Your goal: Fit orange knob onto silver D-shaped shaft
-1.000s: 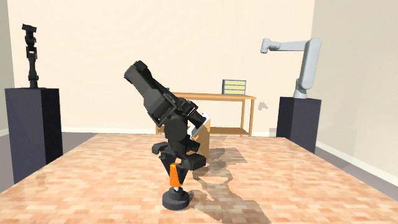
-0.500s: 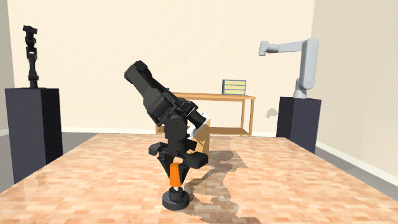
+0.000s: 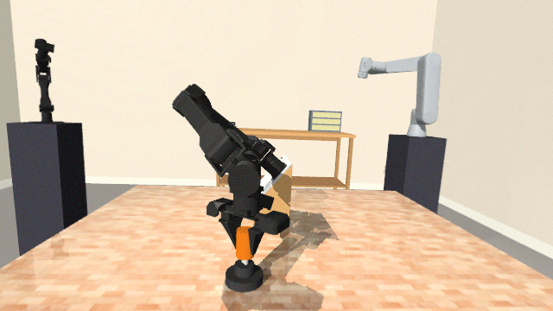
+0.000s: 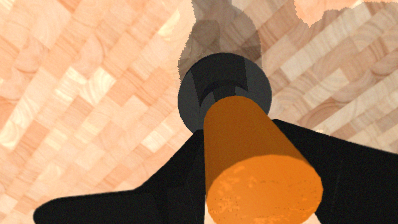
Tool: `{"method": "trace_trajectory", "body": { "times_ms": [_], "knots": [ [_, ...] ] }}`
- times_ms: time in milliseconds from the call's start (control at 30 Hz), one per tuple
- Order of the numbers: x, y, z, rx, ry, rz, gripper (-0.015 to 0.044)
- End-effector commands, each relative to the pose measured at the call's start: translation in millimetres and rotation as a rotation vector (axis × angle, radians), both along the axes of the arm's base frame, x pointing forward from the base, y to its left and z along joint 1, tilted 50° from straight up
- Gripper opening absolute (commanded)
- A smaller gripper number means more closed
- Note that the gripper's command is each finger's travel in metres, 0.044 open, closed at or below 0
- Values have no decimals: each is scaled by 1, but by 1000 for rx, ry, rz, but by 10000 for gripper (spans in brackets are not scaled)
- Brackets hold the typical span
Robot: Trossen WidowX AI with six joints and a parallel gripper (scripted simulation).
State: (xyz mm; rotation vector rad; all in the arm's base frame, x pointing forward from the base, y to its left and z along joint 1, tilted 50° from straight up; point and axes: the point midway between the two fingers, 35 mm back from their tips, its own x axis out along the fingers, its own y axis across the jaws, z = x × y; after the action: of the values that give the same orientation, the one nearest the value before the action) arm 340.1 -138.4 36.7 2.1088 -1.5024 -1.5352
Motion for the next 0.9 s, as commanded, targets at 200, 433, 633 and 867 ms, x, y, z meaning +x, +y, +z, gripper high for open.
{"method": "trace_trajectory", "body": {
  "times_ms": [200,433,633,867],
  "knots": [
    [-2,0,3,-1,2,4,0],
    [-1,0,3,-1,2,4,0],
    [1,0,1,-1,2,4,0],
    [1,-3,-1,-1,2,4,0]
  ]
}}
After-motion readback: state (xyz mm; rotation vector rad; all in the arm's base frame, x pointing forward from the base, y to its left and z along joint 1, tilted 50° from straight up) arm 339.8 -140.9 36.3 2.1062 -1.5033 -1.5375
